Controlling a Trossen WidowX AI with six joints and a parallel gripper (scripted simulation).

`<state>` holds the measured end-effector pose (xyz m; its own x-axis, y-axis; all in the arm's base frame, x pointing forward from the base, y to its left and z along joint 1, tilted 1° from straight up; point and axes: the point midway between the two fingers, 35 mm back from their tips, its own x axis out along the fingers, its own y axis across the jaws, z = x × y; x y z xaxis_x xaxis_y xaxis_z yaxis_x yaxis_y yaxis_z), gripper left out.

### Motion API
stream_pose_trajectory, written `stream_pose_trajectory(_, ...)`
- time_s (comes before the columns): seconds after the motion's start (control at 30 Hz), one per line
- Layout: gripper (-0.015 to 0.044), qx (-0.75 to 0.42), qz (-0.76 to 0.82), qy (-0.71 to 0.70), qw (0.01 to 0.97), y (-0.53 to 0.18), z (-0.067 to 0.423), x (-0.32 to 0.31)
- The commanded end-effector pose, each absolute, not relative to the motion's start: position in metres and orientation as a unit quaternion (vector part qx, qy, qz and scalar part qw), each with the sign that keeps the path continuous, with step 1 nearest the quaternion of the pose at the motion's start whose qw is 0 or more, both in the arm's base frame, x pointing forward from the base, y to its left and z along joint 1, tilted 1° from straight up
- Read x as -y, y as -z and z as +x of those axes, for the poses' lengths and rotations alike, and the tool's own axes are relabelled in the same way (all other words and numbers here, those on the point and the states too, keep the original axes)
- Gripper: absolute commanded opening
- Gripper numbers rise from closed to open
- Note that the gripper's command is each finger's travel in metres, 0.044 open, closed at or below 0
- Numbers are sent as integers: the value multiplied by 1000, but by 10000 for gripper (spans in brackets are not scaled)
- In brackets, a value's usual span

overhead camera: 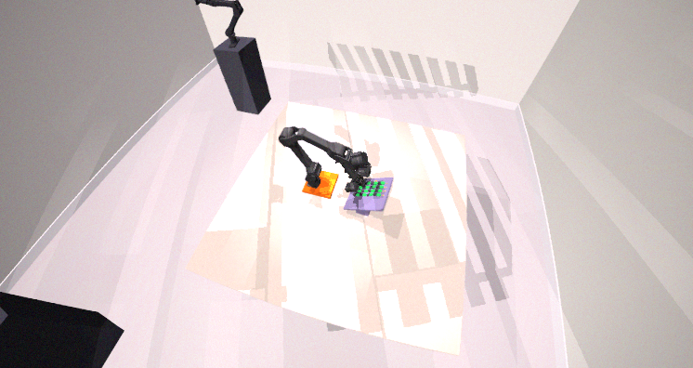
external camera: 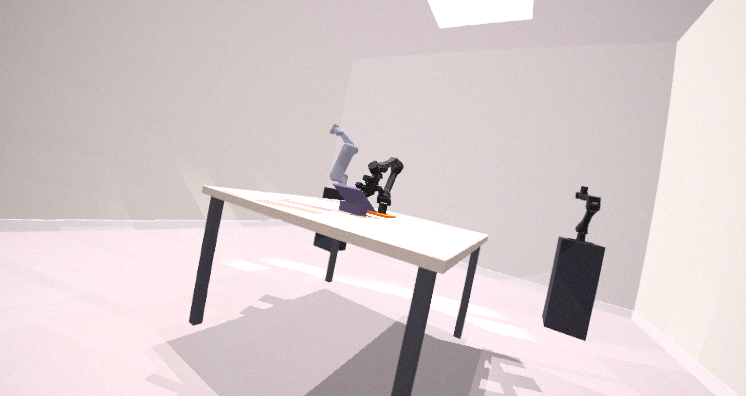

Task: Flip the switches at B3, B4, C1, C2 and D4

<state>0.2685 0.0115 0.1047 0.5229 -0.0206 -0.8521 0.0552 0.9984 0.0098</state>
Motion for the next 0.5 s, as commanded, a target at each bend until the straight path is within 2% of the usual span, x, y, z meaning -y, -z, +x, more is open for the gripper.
stream_pose_trajectory(0.0, 0, -488, 17, 20, 872, -103, 269, -12)
stream_pose_trajectory(0.47, 0, -488, 17, 20, 872, -102, 269, -12)
